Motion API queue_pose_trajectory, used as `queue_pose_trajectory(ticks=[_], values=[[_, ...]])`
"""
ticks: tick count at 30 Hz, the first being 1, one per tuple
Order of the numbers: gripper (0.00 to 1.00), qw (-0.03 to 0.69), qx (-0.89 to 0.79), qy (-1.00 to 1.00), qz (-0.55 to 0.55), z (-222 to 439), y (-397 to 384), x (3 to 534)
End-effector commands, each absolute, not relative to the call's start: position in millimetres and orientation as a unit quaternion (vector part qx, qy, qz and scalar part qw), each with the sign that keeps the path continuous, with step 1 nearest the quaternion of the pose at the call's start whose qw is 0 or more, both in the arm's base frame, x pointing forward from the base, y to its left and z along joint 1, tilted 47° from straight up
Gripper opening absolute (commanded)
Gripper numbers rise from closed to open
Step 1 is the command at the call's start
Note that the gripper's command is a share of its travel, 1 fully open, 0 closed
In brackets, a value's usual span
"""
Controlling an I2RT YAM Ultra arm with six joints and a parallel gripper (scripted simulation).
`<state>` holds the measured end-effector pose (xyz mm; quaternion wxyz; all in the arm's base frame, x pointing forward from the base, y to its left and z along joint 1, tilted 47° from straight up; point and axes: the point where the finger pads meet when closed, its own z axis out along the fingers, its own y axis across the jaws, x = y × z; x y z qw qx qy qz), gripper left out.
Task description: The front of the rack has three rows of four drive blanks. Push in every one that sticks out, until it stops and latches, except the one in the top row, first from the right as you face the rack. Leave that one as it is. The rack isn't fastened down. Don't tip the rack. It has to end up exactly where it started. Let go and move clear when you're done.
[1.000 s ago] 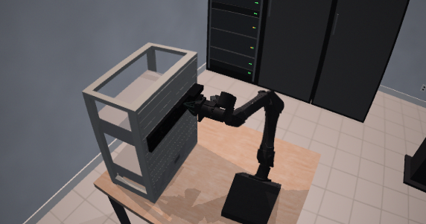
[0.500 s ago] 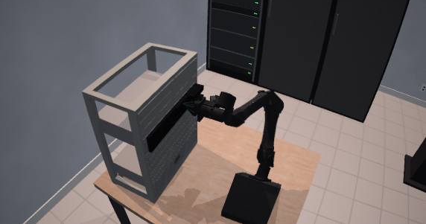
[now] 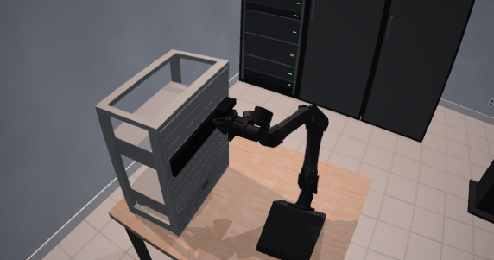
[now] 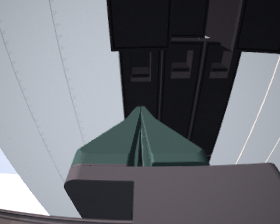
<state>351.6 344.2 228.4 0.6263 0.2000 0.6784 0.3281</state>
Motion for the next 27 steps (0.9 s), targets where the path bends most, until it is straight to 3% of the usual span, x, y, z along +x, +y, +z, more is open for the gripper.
queue_pose_trajectory(ticks=[1, 27], values=[[0.0, 0.619, 0.177, 0.692, 0.327, 220.7, 356.0, 359.8], [0.0, 0.619, 0.177, 0.692, 0.327, 219.1, 358.1, 365.9]])
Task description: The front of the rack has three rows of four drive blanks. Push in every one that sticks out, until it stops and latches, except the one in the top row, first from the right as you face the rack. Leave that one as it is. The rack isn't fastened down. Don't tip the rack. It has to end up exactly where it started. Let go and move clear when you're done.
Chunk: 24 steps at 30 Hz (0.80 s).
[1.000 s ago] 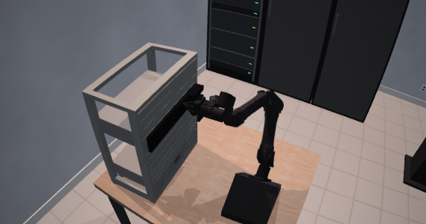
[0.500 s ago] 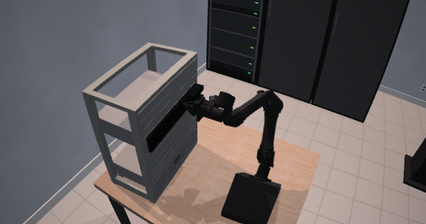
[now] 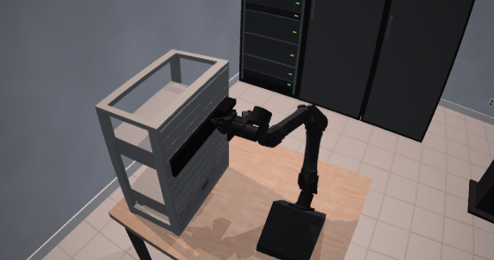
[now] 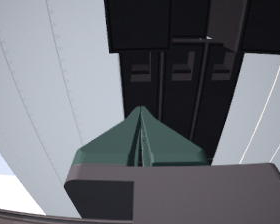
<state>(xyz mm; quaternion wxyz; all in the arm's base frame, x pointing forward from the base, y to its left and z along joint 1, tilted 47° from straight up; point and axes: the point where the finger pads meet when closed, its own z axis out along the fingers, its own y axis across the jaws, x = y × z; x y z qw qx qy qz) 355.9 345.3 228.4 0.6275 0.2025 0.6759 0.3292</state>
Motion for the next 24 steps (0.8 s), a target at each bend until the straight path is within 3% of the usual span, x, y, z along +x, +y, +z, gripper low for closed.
queue_pose_trajectory(ticks=[1, 24], values=[[0.0, 0.619, 0.177, 0.692, 0.327, 219, 358, 366], [0.0, 0.612, 0.162, 0.706, 0.318, 202, 358, 348]])
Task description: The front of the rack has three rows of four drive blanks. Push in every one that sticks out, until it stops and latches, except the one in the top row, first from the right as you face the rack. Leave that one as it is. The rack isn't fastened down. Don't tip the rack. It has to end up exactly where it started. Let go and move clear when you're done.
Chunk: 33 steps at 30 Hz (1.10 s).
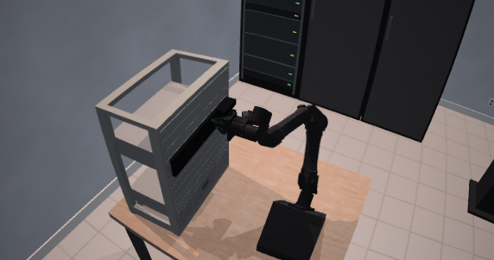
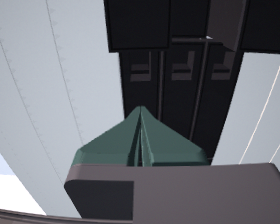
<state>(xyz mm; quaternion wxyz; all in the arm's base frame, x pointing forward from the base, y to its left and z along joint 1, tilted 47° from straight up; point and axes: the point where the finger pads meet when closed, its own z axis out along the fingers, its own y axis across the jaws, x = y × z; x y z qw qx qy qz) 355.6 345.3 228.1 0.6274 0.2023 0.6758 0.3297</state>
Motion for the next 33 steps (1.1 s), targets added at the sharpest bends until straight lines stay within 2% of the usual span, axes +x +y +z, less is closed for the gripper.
queue_pose_trajectory(ticks=[1, 9, 15, 33], values=[[0.0, 0.615, 0.169, 0.695, 0.331, 219, 354, 342], [0.0, 0.619, 0.18, 0.687, 0.337, 223, 335, 277], [0.0, 0.617, 0.176, 0.692, 0.331, 219, 329, 256], [0.0, 0.619, 0.176, 0.693, 0.325, 228, 302, 261]])
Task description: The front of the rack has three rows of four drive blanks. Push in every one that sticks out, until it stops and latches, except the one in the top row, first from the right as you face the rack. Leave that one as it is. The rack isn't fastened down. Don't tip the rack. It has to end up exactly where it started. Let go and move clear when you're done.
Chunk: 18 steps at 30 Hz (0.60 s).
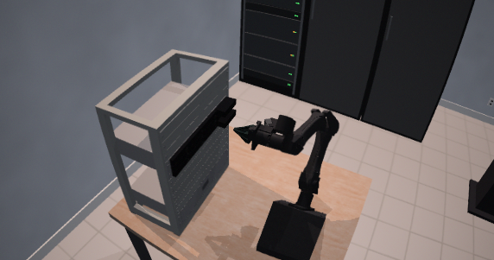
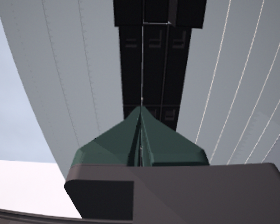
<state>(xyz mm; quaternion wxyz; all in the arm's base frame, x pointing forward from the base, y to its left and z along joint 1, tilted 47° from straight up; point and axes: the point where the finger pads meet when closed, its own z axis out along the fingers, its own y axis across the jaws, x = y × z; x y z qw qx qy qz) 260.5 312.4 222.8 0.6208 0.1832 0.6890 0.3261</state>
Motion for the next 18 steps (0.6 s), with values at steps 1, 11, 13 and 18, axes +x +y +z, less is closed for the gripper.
queue_pose_trajectory(ticks=[1, 11, 13, 18], values=[[0.0, 0.619, 0.176, 0.693, 0.325, 230, 298, 262], [0.0, 0.618, 0.177, 0.693, 0.326, 250, 247, 270], [0.0, 0.621, 0.186, 0.681, 0.341, 270, 246, 273], [0.0, 0.621, 0.182, 0.685, 0.335, 273, 220, 276]])
